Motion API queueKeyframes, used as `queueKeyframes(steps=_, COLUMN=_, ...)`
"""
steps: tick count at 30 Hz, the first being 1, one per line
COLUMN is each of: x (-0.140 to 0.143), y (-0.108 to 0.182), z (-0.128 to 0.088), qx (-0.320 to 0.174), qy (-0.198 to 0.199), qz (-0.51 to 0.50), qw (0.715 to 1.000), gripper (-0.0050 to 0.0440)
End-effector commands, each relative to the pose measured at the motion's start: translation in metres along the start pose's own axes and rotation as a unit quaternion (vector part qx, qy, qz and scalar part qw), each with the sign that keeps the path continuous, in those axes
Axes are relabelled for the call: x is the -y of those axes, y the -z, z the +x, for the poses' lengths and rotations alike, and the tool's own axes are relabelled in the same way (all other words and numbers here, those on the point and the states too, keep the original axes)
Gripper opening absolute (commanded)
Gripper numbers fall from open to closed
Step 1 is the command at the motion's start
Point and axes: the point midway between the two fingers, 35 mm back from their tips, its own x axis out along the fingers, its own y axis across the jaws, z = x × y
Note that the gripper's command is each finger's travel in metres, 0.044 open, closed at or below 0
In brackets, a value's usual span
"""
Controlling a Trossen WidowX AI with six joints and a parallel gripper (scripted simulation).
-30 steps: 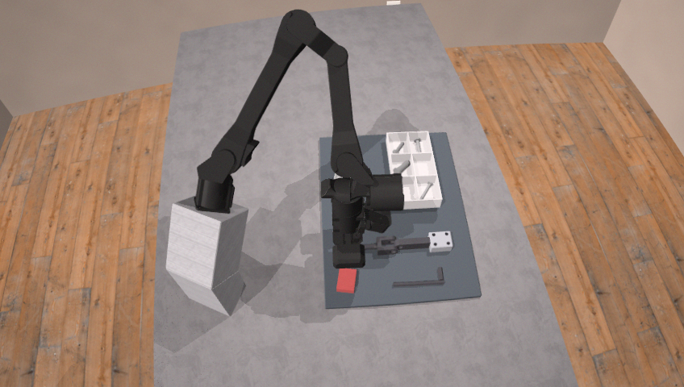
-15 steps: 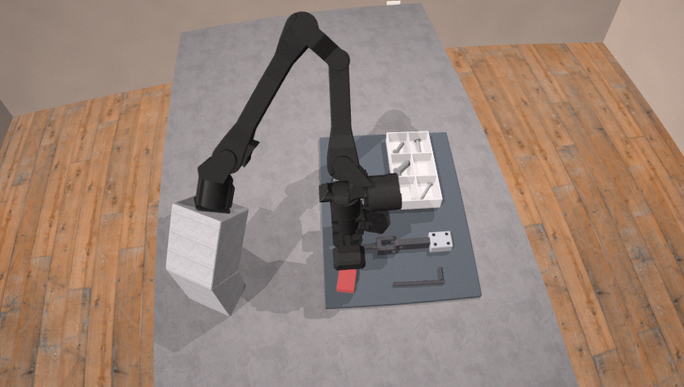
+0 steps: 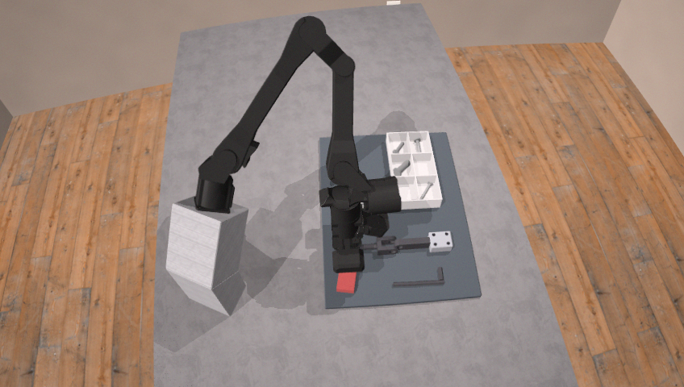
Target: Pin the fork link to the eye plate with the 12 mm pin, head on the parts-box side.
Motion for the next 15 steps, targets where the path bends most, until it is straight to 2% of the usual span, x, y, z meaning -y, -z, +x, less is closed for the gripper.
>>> queueKeyframes(steps=1, x=0.0002, y=-0.0014, z=-0.0003, qx=-0.002, qy=0.001, qz=0.004, qw=1.000, gripper=0.0000)
queueKeyframes(steps=15, x=0.0004, y=-0.0061, z=0.0000, qx=-0.002, qy=0.001, qz=0.004, qw=1.000, gripper=0.0000)
